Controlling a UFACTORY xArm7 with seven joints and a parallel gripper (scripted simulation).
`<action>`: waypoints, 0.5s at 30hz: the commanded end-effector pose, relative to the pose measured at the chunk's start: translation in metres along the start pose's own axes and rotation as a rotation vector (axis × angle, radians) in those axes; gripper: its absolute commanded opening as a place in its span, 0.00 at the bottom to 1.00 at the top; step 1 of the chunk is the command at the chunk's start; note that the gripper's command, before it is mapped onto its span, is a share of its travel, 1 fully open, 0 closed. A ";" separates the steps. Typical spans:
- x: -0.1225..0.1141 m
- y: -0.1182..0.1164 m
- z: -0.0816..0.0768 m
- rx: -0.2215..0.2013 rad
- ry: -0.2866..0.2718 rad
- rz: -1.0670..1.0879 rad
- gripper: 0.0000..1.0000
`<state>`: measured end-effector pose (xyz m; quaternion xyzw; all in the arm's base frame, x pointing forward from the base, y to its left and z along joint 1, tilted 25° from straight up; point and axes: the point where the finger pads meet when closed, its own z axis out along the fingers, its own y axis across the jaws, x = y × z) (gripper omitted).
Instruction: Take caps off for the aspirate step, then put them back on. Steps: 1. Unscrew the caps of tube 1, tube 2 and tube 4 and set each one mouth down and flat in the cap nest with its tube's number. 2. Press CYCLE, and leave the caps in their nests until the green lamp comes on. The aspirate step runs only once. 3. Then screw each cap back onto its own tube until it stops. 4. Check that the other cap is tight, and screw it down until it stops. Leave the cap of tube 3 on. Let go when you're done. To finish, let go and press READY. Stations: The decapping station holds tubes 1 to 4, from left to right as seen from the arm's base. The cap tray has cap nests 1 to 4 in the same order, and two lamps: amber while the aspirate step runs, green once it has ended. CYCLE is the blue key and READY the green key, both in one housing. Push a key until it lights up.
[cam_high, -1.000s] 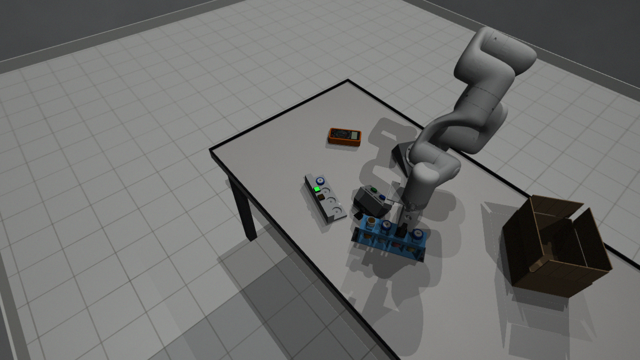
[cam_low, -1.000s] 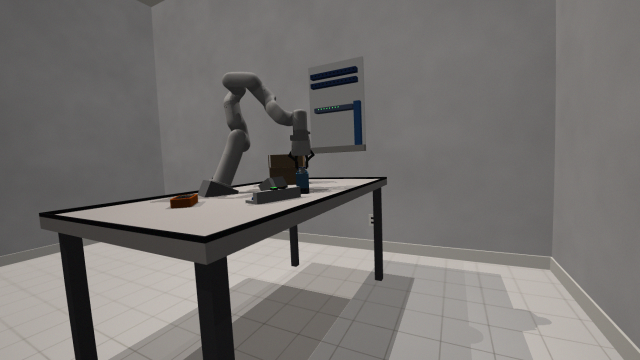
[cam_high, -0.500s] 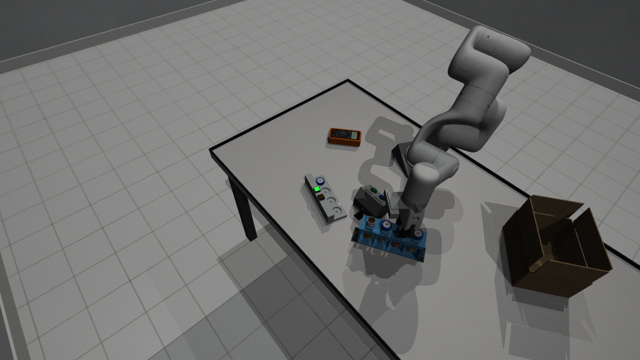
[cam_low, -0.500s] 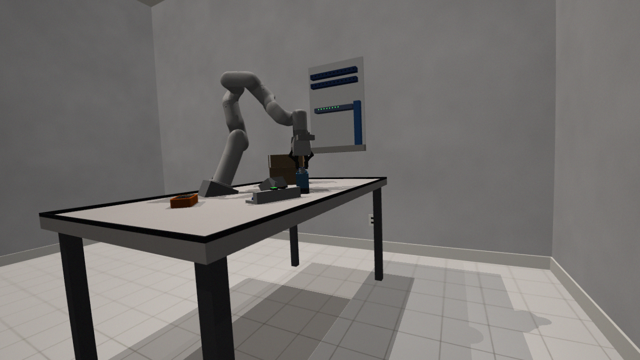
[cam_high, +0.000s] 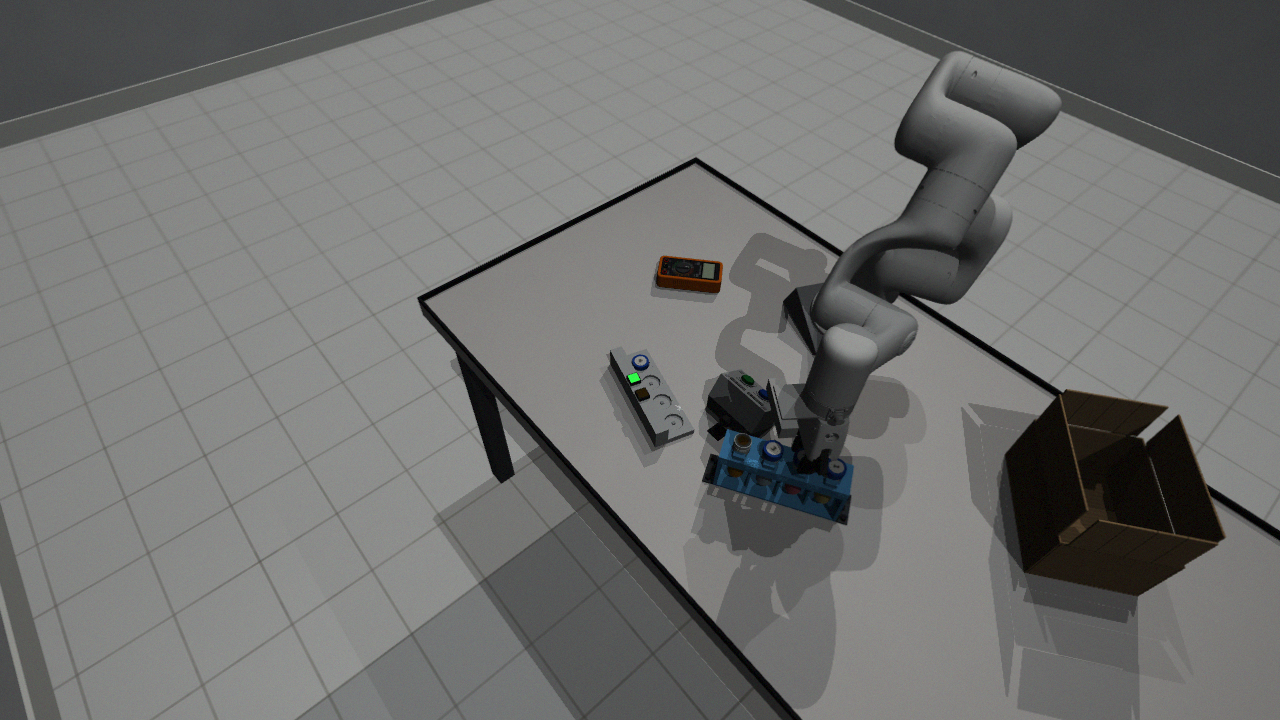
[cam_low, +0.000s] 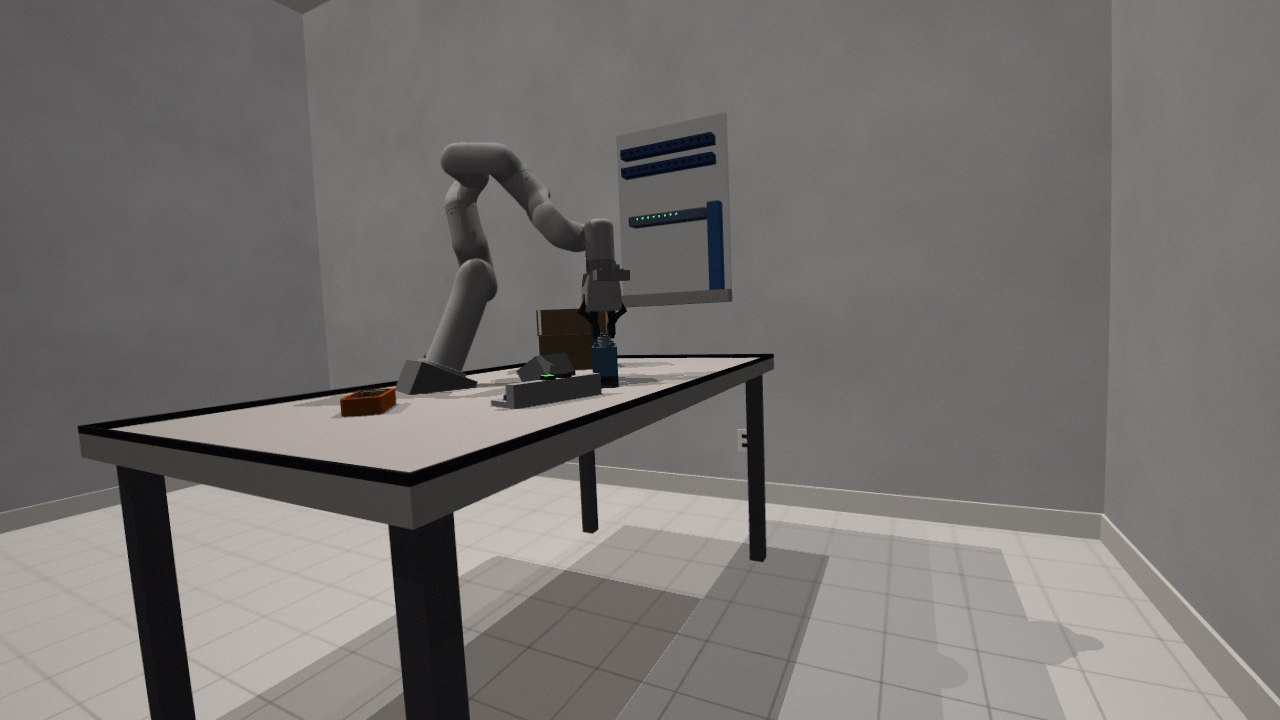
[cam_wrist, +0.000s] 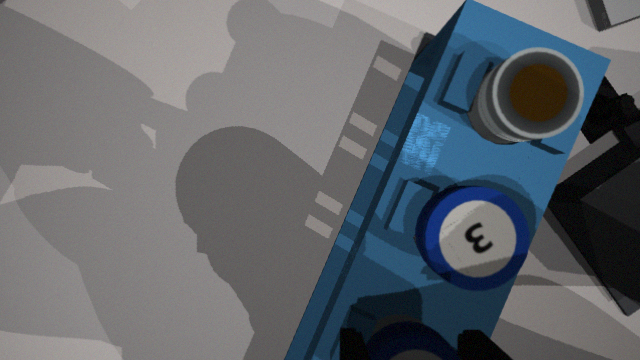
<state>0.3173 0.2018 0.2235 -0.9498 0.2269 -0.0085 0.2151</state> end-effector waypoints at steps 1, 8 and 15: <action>0.001 -0.001 -0.001 0.004 0.002 0.032 0.00; 0.001 -0.001 -0.001 0.004 0.002 0.266 0.00; 0.001 -0.001 -0.001 0.004 0.001 0.432 0.00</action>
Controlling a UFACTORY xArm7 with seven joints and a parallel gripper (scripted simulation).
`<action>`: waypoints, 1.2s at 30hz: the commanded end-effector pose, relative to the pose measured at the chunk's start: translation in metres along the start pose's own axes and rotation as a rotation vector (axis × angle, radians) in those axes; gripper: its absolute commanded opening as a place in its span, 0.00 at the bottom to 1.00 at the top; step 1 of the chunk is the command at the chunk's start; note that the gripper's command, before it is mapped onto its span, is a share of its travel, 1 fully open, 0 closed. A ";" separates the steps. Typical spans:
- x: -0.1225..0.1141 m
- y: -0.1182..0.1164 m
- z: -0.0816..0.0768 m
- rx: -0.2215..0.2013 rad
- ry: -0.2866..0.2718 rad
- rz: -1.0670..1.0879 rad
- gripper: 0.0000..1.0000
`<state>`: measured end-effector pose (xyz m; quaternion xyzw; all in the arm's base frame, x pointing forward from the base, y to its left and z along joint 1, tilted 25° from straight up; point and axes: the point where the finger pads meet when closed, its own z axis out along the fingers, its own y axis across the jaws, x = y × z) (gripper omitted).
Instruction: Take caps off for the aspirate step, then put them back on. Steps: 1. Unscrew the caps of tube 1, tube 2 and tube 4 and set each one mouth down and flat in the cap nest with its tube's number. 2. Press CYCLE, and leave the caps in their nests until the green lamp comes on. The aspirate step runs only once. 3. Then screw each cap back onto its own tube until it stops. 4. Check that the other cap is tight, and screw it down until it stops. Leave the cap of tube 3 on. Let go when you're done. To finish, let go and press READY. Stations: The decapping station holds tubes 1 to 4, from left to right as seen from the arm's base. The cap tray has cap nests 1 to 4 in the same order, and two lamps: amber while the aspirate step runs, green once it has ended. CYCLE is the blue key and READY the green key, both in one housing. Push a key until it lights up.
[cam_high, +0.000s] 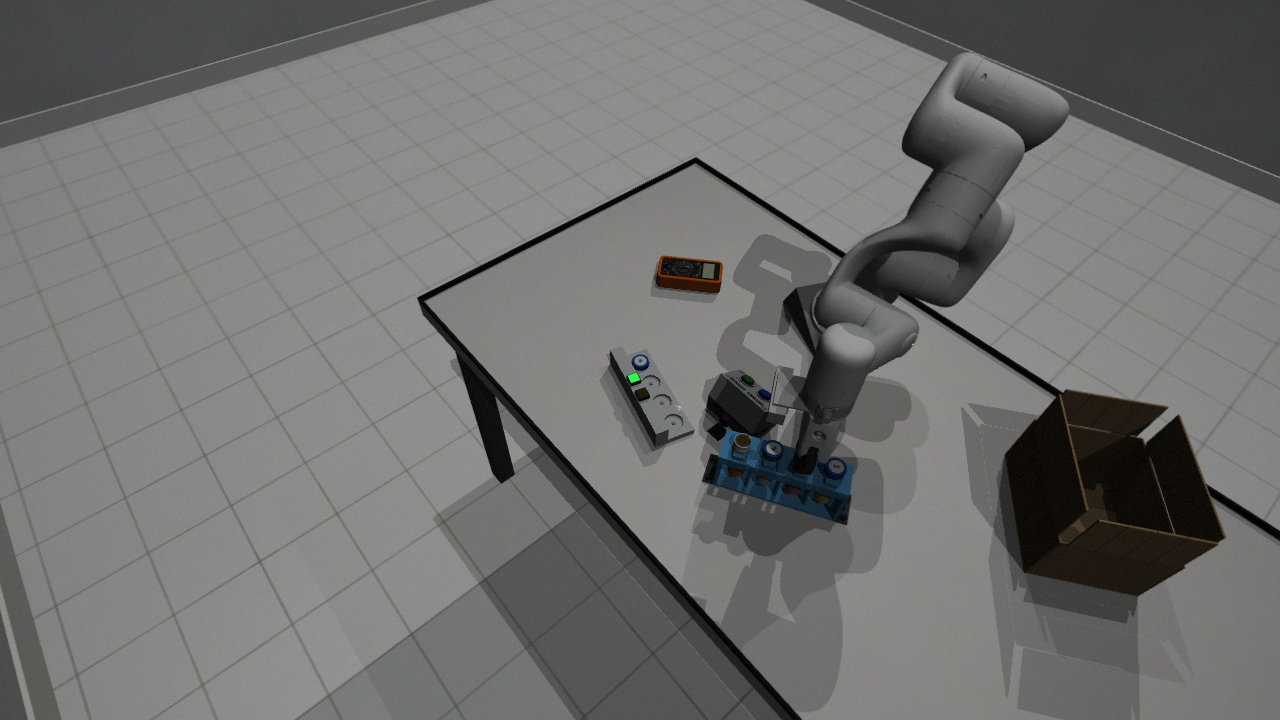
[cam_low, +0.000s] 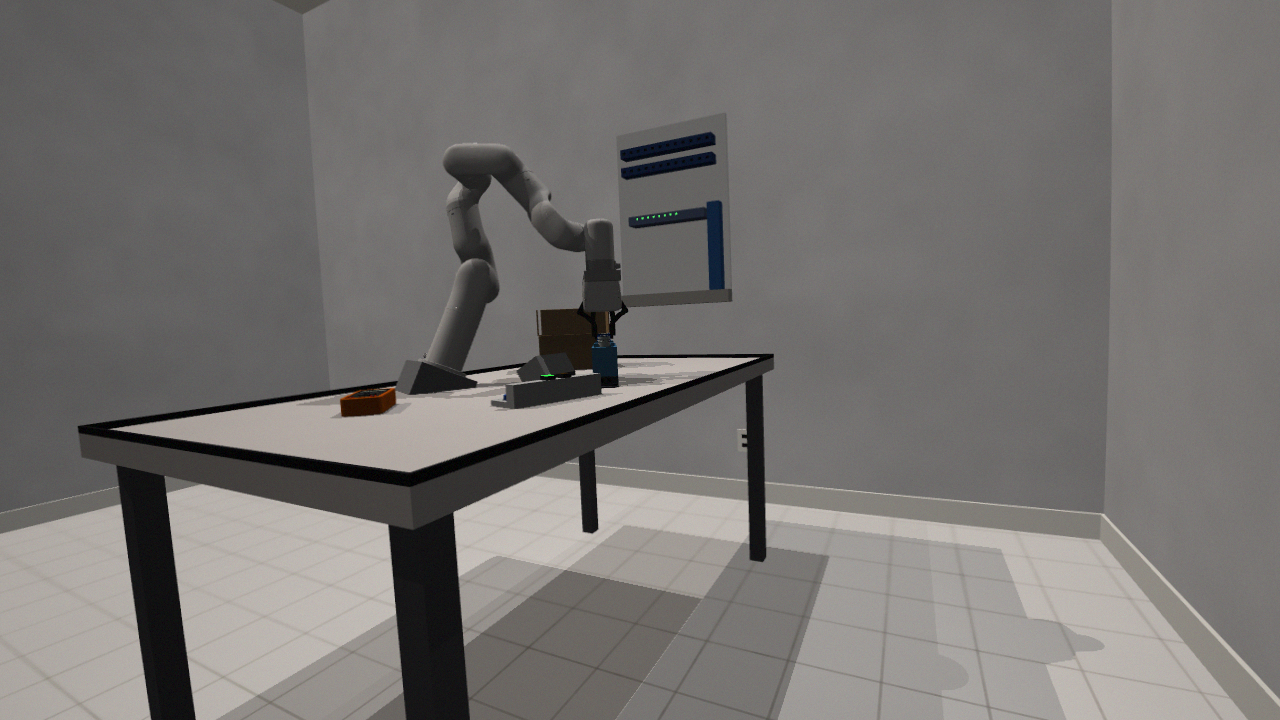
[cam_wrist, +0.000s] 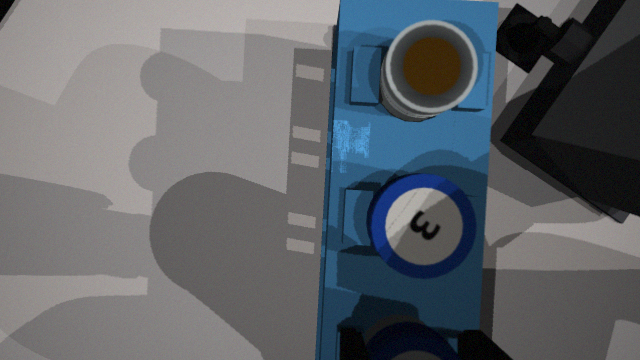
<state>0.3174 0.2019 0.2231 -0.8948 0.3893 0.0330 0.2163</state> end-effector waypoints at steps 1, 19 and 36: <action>0.000 -0.002 -0.001 0.002 0.010 0.113 0.00; 0.000 -0.002 -0.001 0.004 0.009 0.431 0.46; 0.000 -0.002 -0.002 0.003 0.010 0.231 0.46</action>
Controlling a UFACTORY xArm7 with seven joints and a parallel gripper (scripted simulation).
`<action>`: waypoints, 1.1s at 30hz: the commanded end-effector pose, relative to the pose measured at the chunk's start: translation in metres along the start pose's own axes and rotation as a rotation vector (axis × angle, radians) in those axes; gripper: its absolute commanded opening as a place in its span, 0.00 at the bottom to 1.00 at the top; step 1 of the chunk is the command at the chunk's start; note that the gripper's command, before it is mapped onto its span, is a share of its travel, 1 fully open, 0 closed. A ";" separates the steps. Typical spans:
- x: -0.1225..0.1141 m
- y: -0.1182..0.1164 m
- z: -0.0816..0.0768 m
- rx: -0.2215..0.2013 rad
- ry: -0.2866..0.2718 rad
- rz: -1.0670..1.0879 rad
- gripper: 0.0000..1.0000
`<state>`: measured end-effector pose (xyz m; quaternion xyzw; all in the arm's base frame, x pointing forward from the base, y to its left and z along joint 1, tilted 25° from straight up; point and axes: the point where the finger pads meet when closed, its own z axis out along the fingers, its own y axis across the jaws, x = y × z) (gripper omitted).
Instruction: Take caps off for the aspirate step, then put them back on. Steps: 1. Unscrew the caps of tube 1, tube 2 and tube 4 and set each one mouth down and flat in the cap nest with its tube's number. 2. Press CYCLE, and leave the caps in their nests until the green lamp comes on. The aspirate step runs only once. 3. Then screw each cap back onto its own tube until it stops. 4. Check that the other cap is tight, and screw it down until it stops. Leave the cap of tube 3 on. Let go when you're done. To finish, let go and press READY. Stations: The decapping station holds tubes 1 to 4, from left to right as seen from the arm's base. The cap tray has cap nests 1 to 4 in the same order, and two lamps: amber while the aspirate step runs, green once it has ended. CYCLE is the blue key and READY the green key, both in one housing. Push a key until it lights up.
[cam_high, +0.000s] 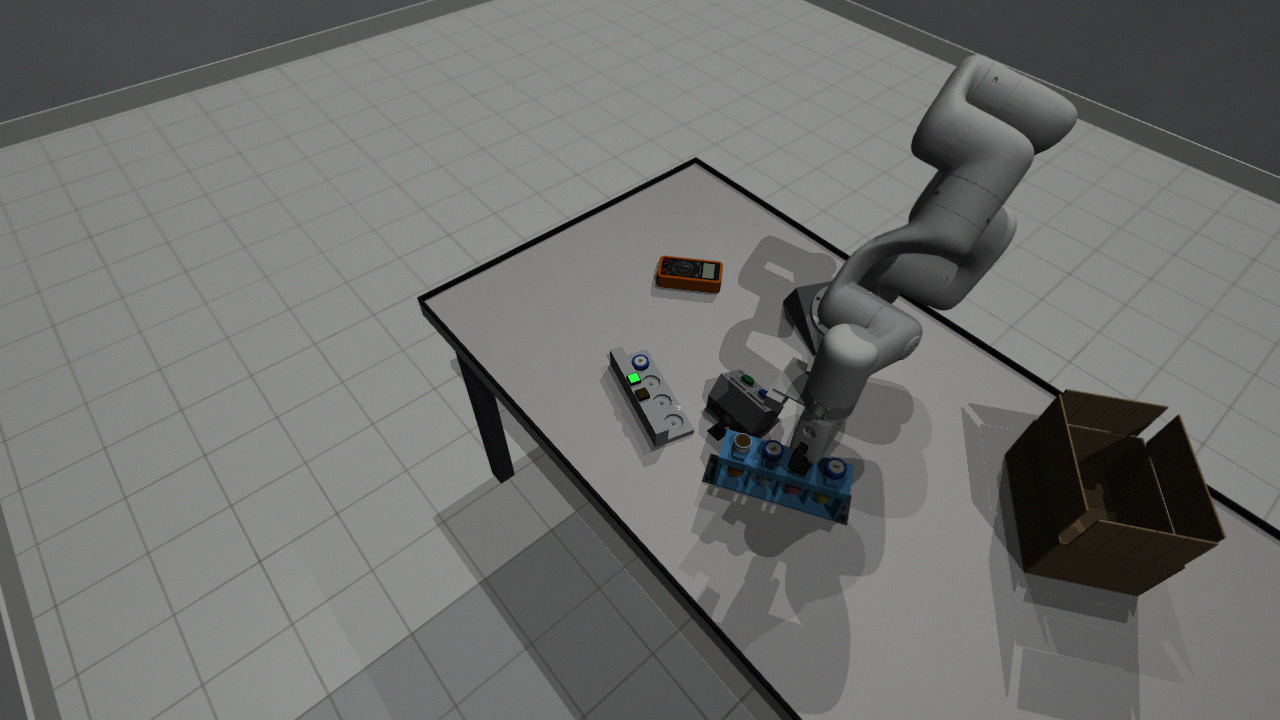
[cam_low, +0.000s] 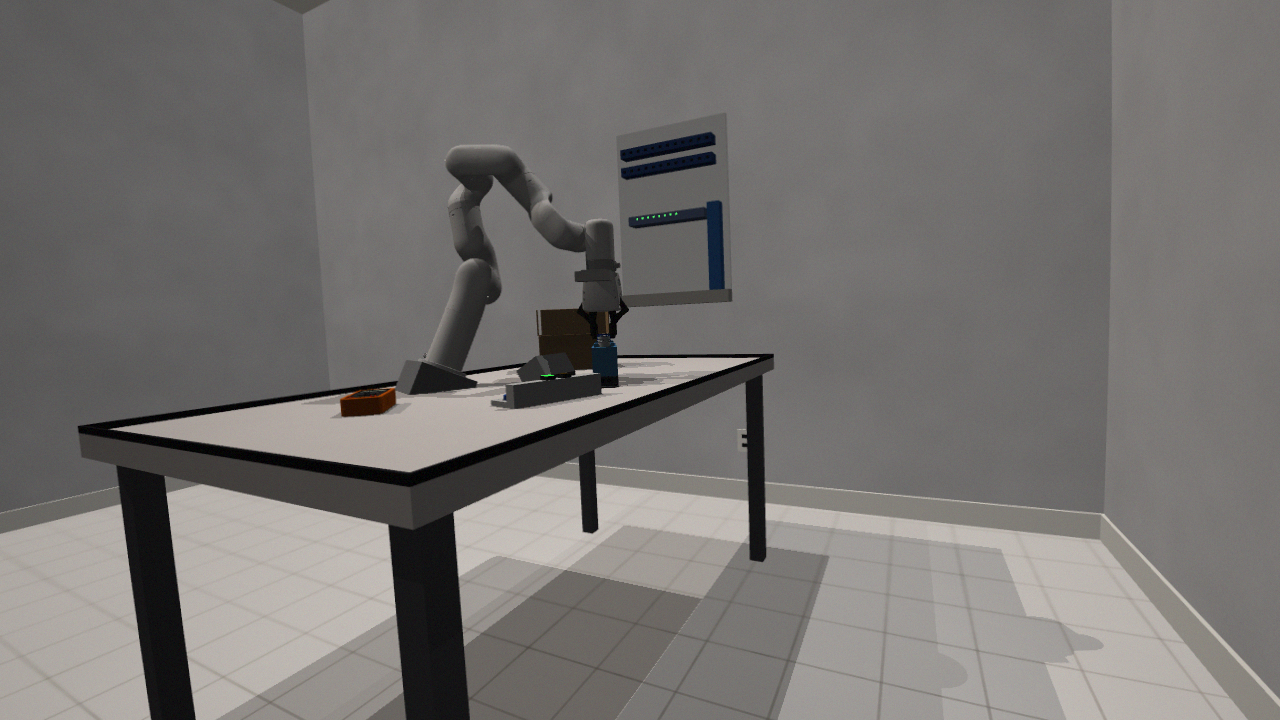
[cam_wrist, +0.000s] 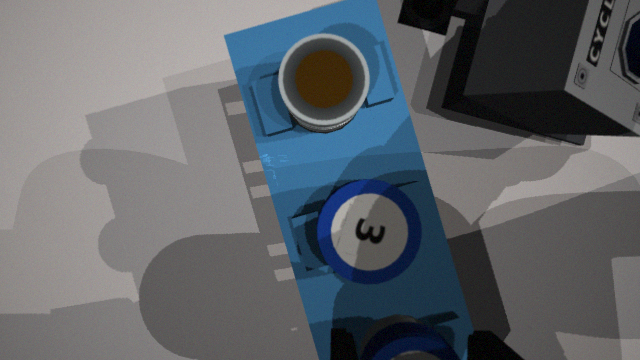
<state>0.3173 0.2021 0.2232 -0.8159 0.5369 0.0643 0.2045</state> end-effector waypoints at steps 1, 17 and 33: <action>0.000 -0.002 -0.002 0.004 -0.003 -0.150 0.46; 0.000 -0.002 -0.002 0.005 -0.001 -0.710 0.46; 0.000 -0.002 -0.002 0.005 0.000 -1.088 0.46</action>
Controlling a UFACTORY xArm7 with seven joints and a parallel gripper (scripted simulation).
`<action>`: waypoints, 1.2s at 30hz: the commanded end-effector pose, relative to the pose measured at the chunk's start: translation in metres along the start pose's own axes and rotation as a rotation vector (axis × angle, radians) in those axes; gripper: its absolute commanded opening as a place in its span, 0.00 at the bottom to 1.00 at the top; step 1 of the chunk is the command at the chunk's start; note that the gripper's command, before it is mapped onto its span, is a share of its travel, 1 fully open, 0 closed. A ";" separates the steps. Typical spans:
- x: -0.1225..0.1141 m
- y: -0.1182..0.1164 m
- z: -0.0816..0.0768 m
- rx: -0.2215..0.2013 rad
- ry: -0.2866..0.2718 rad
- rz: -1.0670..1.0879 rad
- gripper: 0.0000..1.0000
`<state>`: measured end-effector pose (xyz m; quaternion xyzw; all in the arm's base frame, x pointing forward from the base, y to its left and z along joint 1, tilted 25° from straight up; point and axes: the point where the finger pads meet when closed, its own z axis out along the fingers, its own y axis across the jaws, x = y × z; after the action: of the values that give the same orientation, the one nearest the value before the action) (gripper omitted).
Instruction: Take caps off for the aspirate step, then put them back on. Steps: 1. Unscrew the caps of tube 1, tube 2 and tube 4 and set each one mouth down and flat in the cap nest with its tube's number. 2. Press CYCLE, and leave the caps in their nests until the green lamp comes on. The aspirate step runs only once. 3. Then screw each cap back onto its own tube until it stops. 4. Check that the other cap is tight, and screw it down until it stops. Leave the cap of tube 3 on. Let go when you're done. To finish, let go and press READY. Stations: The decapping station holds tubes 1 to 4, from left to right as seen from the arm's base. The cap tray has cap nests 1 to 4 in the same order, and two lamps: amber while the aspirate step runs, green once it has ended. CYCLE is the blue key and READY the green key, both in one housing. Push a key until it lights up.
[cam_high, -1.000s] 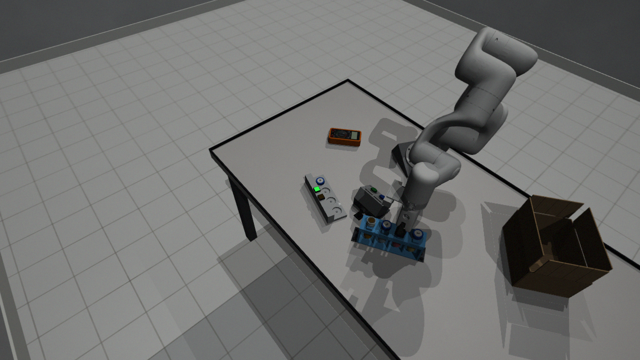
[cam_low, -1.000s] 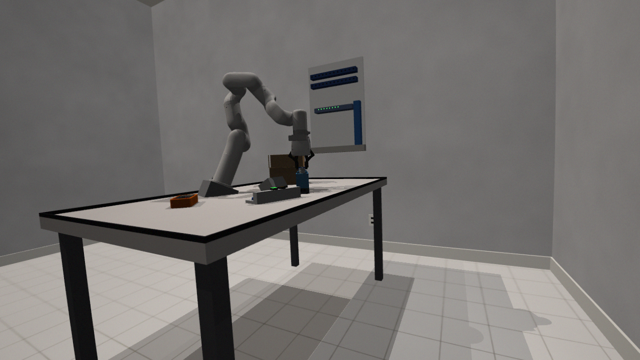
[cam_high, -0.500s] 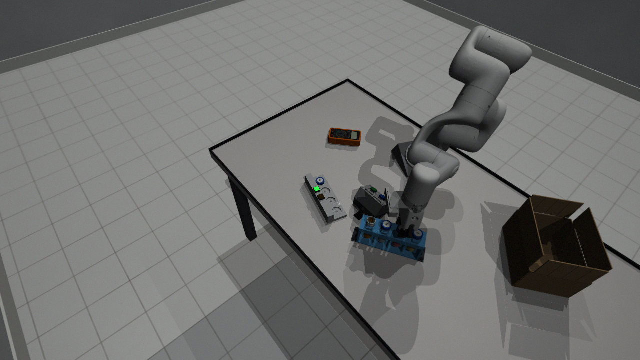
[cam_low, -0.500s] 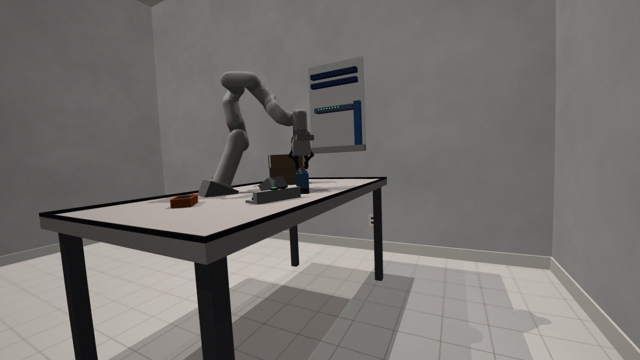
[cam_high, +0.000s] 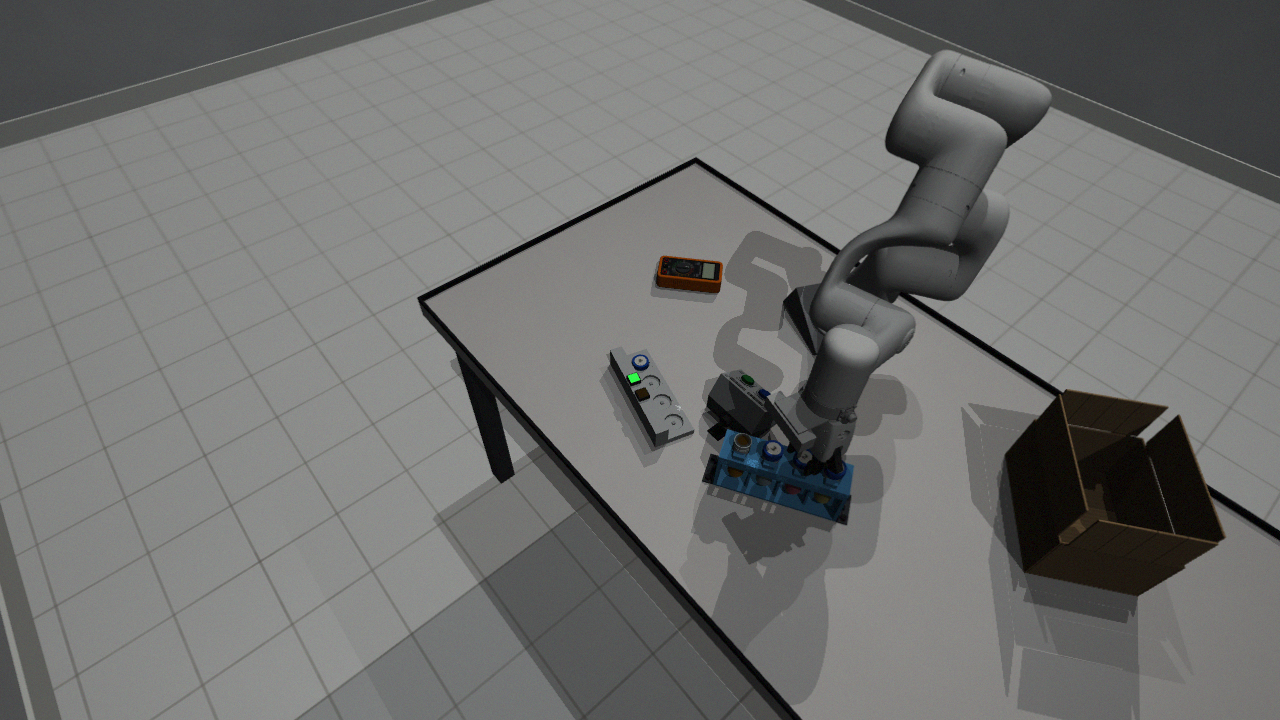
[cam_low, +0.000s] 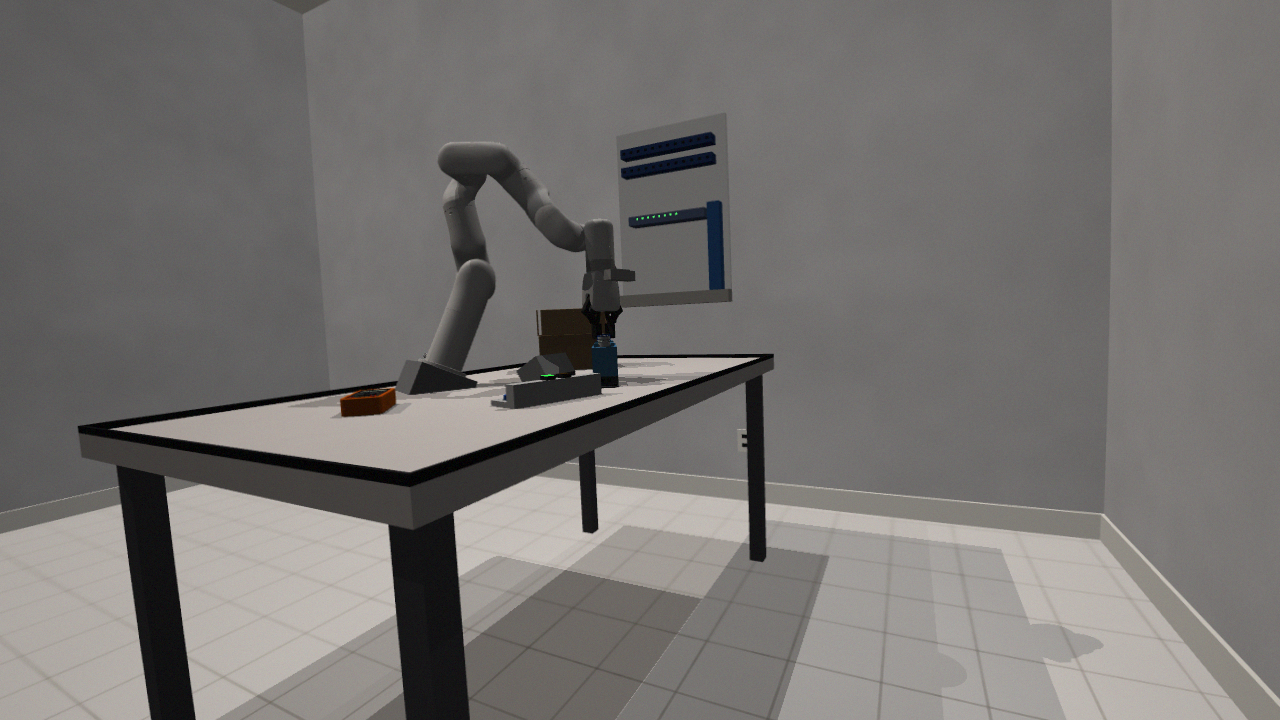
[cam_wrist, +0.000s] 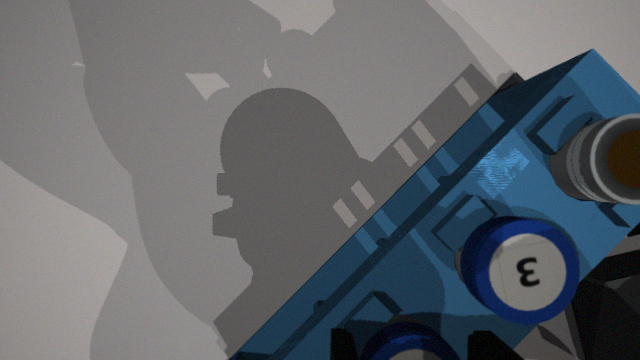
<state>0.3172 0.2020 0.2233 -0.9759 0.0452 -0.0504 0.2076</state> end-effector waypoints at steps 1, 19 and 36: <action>0.001 -0.001 -0.001 0.007 0.000 -0.016 0.46; 0.002 -0.001 -0.001 0.007 -0.001 0.134 0.00; 0.001 -0.001 -0.001 0.006 -0.003 0.884 0.00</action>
<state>0.3174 0.2022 0.2228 -0.9004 0.3738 0.0324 0.2200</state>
